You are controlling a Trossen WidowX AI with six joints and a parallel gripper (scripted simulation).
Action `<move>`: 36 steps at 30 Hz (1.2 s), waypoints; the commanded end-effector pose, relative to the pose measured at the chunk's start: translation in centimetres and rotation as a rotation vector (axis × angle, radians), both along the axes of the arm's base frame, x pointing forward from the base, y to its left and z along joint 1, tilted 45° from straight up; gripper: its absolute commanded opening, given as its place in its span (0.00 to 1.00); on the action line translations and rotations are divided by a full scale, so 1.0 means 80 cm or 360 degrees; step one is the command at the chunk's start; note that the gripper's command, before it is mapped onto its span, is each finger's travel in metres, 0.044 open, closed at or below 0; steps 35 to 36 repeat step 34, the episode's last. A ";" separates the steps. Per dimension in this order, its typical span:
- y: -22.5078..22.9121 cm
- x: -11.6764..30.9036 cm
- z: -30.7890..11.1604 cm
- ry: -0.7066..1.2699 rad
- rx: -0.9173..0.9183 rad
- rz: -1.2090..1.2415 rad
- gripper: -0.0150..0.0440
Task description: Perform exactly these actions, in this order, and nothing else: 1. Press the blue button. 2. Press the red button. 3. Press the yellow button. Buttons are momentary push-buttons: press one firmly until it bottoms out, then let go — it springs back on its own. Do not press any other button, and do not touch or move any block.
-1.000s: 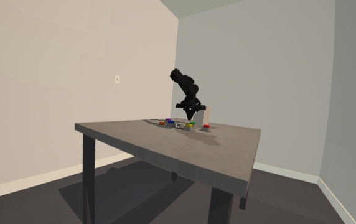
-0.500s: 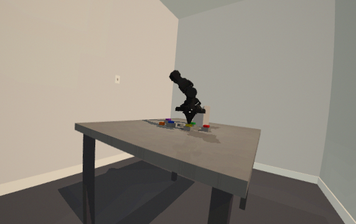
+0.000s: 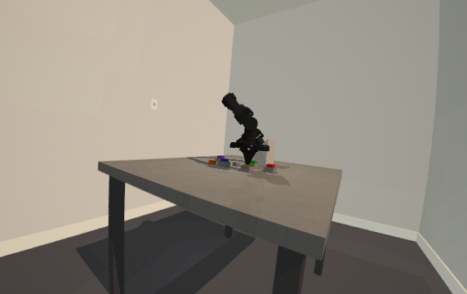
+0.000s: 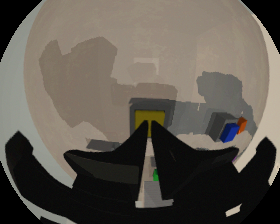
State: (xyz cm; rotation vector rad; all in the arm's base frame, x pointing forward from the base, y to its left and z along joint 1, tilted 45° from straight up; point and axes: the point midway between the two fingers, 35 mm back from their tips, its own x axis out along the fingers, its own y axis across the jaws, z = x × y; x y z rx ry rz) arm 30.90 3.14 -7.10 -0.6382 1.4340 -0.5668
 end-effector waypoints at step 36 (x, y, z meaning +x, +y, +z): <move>0.206 -0.096 -0.040 0.0021 0.0013 0.0006 0.93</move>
